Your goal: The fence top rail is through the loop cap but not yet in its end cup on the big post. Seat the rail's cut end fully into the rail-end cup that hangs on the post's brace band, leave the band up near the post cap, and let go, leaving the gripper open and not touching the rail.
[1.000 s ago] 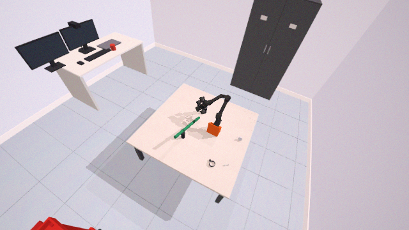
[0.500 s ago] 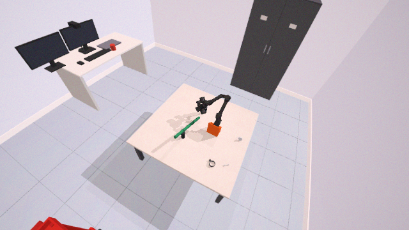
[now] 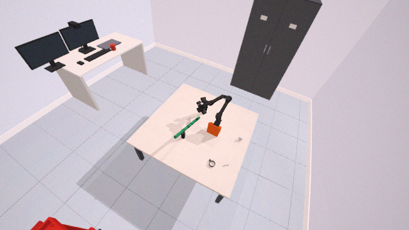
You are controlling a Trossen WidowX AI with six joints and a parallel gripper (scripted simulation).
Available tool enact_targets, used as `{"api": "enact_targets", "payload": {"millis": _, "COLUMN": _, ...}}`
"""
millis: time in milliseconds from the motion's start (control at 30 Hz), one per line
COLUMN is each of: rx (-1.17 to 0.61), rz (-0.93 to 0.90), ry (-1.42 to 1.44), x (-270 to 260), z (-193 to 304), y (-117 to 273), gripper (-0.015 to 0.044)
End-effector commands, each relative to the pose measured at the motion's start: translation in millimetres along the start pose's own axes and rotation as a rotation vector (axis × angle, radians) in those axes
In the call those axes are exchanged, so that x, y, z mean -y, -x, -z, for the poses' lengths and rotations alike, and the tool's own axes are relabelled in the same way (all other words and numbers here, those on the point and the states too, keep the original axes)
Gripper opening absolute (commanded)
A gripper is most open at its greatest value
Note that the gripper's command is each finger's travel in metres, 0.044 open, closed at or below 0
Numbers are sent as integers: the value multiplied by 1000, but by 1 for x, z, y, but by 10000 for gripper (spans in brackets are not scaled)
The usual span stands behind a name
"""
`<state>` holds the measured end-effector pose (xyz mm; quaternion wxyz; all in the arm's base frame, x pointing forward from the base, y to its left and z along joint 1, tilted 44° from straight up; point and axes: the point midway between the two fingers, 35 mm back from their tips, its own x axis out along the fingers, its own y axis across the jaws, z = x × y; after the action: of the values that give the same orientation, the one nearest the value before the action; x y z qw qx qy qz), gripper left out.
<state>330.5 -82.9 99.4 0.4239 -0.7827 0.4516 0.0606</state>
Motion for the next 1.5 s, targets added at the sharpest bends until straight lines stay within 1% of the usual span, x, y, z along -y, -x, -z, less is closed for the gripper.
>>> {"api": "enact_targets", "payload": {"millis": 0, "rx": 23, "rz": 0, "ry": 37, "x": -4, "z": 0, "y": 2, "gripper": 0}}
{"api": "enact_targets", "payload": {"millis": 1133, "rx": 172, "rz": 0, "ry": 298, "x": -27, "z": 5, "y": 15, "gripper": 0}}
{"api": "enact_targets", "payload": {"millis": 1467, "rx": 178, "rz": 0, "ry": 308, "x": -28, "z": 5, "y": 16, "gripper": 0}}
